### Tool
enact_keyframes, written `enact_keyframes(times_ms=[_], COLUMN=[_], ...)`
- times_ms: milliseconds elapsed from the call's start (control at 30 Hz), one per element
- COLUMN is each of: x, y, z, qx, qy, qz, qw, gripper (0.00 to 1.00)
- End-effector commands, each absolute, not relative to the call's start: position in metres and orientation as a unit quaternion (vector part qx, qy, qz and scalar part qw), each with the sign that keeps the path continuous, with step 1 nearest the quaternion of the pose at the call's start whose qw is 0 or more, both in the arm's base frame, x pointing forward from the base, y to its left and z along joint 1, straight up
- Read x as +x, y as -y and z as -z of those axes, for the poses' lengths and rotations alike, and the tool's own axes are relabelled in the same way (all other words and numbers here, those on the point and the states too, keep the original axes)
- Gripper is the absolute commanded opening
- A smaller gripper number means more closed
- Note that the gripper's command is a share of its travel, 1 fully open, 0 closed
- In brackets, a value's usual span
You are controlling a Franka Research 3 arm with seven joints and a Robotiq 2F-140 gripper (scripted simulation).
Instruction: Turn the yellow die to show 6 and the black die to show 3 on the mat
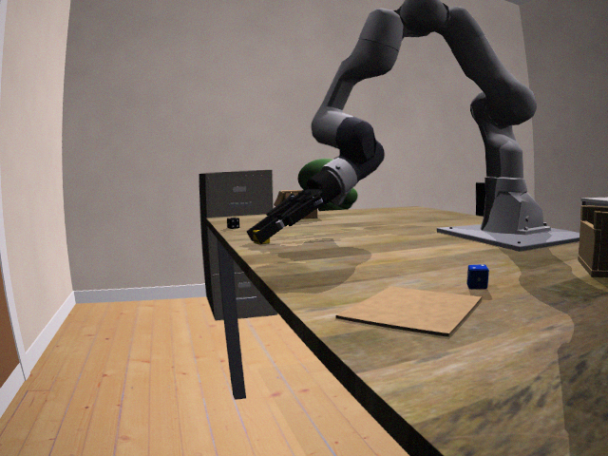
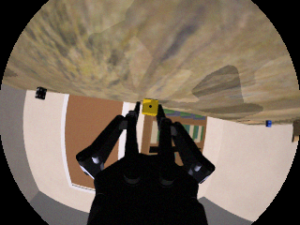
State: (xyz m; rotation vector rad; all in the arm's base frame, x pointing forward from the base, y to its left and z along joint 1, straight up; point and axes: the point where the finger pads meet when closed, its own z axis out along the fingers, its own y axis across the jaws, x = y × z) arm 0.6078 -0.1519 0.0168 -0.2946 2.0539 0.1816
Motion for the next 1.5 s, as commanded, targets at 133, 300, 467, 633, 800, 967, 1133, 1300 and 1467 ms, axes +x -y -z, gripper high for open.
enact_keyframes(times_ms=[133, 300, 467, 633, 800, 967, 1133, 1300, 1467], x=[0.6091, 0.6091, 0.6091, 0.6091, 0.6091, 0.6091, 0.6091, 0.6091, 0.6091], y=[0.1544, 0.1544, 0.1544, 0.1544, 0.1544, 0.1544, 0.1544, 0.1544, 0.1544], z=[-0.0178, -0.0178, -0.0178, -0.0178, -0.0178, -0.0178, -0.0178, -0.0178, -0.0179], qx=[-0.121, -0.121, -0.121, -0.121, -0.121, -0.121, -0.121, -0.121, -0.121], qy=[-0.850, -0.850, -0.850, -0.850, -0.850, -0.850, -0.850, -0.850, -0.850], qz=[-0.073, -0.073, -0.073, -0.073, -0.073, -0.073, -0.073, -0.073, -0.073], qw=[0.507, 0.507, 0.507, 0.507, 0.507, 0.507, 0.507, 0.507, 0.507], gripper=[0.35, 0.35, 0.35, 0.35, 0.35, 0.35, 0.35, 0.35, 0.35])
